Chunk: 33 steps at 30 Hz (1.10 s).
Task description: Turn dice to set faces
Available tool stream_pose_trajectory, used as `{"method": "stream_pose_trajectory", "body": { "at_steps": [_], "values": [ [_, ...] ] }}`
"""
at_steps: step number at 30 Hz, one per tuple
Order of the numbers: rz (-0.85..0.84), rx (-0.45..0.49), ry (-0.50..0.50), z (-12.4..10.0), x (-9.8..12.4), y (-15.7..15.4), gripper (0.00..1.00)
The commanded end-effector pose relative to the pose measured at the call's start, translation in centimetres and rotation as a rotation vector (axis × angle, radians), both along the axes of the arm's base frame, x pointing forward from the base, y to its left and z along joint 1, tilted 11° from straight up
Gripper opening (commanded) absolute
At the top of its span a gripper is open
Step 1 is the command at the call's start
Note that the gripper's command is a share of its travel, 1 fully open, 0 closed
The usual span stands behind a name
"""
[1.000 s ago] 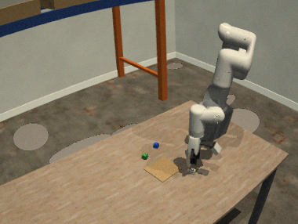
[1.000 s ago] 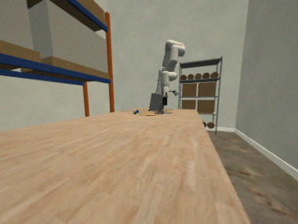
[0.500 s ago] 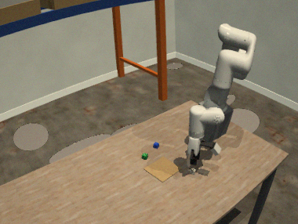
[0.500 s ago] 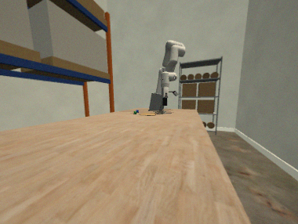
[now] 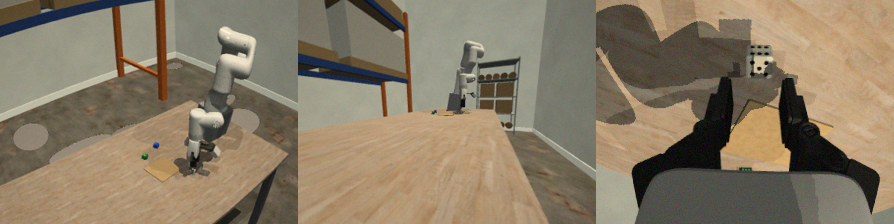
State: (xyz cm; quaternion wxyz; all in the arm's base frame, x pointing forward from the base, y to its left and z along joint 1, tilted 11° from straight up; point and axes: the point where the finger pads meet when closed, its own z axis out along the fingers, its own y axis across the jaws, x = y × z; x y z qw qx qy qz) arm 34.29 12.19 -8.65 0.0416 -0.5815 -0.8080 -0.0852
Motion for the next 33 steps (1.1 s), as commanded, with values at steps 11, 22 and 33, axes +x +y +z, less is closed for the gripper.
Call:
{"method": "stream_pose_trajectory", "body": {
  "at_steps": [11,22,33],
  "values": [
    [0.0,0.002,-0.005,-1.7,0.3,0.4,0.42],
    [0.0,0.002,-0.005,-2.7,0.3,0.6,0.42],
    [0.0,0.002,-0.005,-3.0,0.3,0.7,0.42]
  ]
}}
